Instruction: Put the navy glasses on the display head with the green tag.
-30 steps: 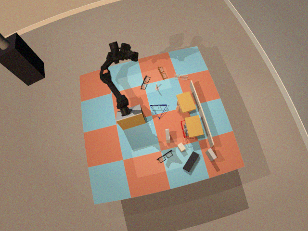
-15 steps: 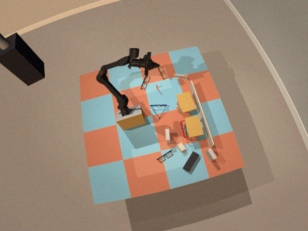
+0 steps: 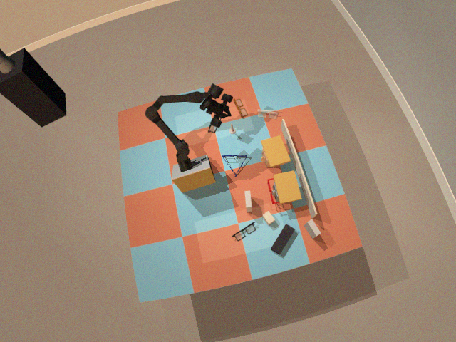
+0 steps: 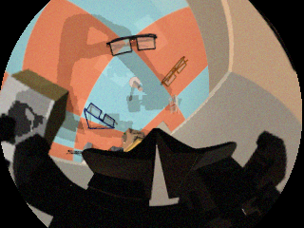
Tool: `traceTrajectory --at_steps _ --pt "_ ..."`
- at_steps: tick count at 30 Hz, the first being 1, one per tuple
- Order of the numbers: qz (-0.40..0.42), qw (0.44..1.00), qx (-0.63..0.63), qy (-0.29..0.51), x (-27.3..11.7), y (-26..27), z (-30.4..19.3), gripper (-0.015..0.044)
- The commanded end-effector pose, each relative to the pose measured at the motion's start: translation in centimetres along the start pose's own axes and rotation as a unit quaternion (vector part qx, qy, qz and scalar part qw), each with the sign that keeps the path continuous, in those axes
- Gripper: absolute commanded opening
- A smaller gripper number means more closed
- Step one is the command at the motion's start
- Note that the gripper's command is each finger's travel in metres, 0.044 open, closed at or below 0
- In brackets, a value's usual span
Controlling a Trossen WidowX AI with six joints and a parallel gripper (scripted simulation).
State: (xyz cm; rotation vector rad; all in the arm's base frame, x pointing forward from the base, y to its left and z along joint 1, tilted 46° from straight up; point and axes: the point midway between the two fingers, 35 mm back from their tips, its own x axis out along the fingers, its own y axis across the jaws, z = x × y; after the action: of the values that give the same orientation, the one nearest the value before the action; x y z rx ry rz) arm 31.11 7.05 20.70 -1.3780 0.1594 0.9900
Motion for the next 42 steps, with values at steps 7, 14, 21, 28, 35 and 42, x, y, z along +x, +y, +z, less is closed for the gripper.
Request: traceTrajectory --at_steps 7,14,21,28,35,42 --pt "0.122 0.922 -0.268 -0.253 4.3 9.7 12.4 0.0000" --pt "0.123 0.919 -0.272 -0.257 4.3 9.9 12.6 0.0000" --pt "0.123 0.919 -0.272 -0.257 4.4 10.0 12.7 0.0000" --pt "0.124 0.919 -0.272 -0.257 5.3 10.3 13.0 0.0000" --pt "0.124 0.919 -0.272 -0.257 6.3 10.7 13.5 0.0000" --pt "0.124 0.919 -0.272 -0.257 7.3 11.1 13.9 0.0000"
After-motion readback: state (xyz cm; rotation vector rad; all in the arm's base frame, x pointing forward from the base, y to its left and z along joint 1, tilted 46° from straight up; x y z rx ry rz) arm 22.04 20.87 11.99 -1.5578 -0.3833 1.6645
